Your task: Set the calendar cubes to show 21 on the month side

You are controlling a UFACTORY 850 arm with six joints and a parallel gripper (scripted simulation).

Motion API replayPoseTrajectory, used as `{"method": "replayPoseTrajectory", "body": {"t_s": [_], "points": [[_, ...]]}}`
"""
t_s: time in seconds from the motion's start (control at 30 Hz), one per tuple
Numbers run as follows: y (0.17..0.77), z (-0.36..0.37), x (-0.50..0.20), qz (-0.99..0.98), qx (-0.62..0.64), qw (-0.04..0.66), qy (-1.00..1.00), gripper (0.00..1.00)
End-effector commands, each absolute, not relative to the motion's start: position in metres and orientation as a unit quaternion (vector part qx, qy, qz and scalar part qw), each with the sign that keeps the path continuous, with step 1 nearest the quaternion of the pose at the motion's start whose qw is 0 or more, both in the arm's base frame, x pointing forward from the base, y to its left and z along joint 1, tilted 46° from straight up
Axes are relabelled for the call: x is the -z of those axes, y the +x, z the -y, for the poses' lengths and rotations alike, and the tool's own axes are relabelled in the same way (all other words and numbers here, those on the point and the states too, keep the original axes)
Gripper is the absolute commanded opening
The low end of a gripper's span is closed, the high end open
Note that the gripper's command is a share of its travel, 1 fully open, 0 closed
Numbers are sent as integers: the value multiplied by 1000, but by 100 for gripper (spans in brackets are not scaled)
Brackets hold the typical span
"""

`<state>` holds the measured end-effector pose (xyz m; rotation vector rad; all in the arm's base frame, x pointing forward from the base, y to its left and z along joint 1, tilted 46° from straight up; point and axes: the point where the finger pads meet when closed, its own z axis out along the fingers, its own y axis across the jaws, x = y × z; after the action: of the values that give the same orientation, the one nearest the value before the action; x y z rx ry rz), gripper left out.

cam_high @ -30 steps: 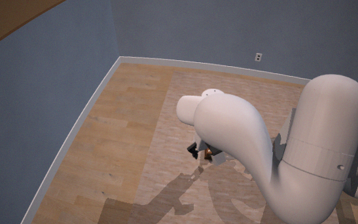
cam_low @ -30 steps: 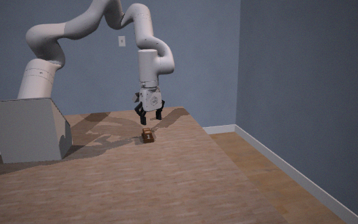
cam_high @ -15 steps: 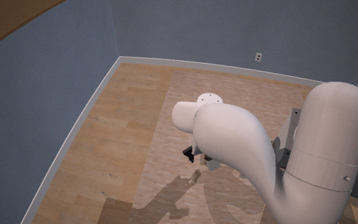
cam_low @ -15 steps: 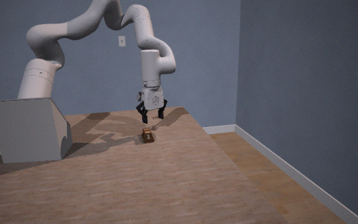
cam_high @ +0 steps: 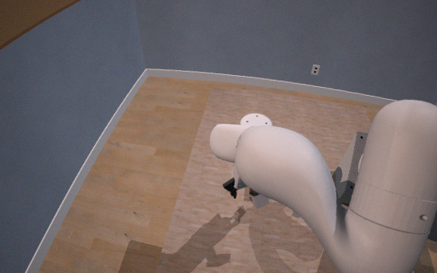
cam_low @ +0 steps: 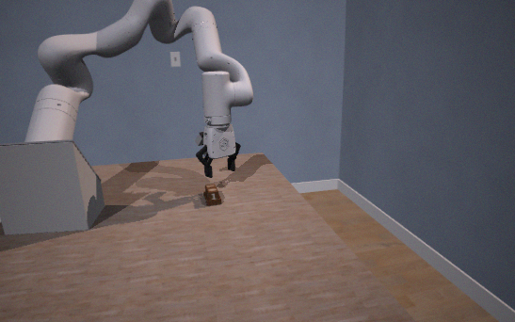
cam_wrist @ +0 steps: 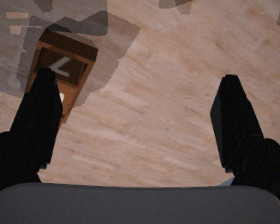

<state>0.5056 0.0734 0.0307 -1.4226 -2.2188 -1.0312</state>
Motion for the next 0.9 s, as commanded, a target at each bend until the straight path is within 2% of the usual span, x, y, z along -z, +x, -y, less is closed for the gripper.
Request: {"method": "replayPoseTrajectory", "body": {"t_s": [0.0, 0.87], "points": [[506, -73, -31, 774, 360, 154, -497, 100], [506, -73, -31, 774, 360, 154, -497, 100]]}}
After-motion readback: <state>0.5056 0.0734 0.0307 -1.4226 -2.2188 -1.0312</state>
